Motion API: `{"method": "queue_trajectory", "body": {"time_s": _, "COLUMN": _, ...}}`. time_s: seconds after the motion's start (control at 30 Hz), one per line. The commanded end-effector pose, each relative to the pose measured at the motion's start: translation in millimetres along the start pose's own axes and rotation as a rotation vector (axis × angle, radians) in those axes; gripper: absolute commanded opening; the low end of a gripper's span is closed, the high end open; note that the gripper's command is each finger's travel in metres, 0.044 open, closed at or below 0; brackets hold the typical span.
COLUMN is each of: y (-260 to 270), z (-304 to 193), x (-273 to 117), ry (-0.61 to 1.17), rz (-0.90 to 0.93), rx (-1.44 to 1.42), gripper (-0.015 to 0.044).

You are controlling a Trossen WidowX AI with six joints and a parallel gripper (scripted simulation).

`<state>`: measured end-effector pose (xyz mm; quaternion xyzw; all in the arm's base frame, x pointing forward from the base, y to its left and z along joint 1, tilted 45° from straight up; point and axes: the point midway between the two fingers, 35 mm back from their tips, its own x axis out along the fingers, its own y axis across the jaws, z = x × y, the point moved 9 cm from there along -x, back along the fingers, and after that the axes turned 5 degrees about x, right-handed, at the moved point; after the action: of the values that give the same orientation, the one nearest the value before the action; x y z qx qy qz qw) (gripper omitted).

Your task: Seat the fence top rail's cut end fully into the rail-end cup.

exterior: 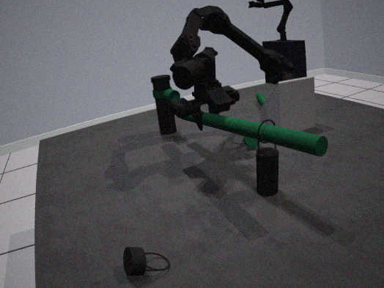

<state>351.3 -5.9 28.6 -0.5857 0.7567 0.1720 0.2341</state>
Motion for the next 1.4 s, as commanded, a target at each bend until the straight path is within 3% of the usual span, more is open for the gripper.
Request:
{"method": "queue_trajectory", "body": {"time_s": 0.0, "y": -1.5, "z": -8.6, "x": -21.1, "ry": 0.082, "rz": -0.036, "rx": -0.001, "gripper": 0.0000}}
{"method": "queue_trajectory", "body": {"time_s": 1.37, "y": -4.1, "z": -14.0, "x": -29.5, "ry": 0.107, "rz": -0.031, "rx": -0.001, "gripper": 0.0000}}
